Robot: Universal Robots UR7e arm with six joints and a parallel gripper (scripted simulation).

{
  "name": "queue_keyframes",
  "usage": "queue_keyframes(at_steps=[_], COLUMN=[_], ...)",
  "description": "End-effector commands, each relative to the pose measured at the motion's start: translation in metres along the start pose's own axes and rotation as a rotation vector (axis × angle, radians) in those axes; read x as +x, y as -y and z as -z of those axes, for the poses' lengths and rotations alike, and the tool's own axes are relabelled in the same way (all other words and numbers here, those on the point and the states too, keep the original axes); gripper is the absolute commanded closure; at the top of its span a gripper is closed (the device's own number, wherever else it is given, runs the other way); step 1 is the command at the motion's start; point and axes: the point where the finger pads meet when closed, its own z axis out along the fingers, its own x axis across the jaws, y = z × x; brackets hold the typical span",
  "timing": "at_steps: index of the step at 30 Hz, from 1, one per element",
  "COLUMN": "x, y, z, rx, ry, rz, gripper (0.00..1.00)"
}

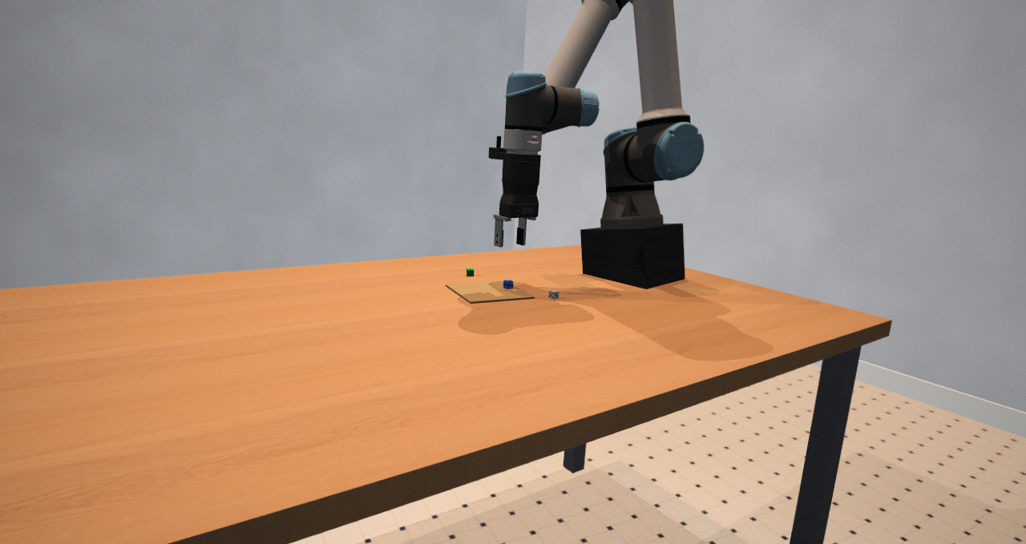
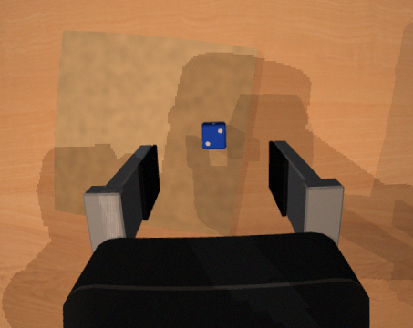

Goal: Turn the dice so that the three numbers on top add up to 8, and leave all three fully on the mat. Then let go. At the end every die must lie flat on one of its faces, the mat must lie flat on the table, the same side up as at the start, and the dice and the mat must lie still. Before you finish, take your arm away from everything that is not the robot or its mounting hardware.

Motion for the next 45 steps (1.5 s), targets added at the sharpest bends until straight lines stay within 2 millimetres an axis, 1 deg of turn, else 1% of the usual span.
queue_keyframes(at_steps=[1, 7, 12, 17, 19, 33, 36, 45], x=[-0.001, -0.003, -0.006, -0.009, -0.009, -0.014, -0.014, -0.011], y=[0.002, 0.009, 0.021, 0.038, 0.038, 0.092, 0.092, 0.12], z=[0.0, -0.001, -0.003, -0.005, -0.005, -0.013, -0.013, -0.017], rx=[0.0, -0.001, -0.002, -0.003, -0.003, -0.003, -0.003, -0.001], ry=[0.001, 0.001, 0.001, 0.001, 0.001, 0.002, 0.002, 0.002], rz=[0.016, 0.068, 0.157, 0.279, 0.279, 0.706, 0.706, 0.943], gripper=[0.0, 0.0, 0.0, 0.0, 0.0, 0.0, 0.0, 0.0])
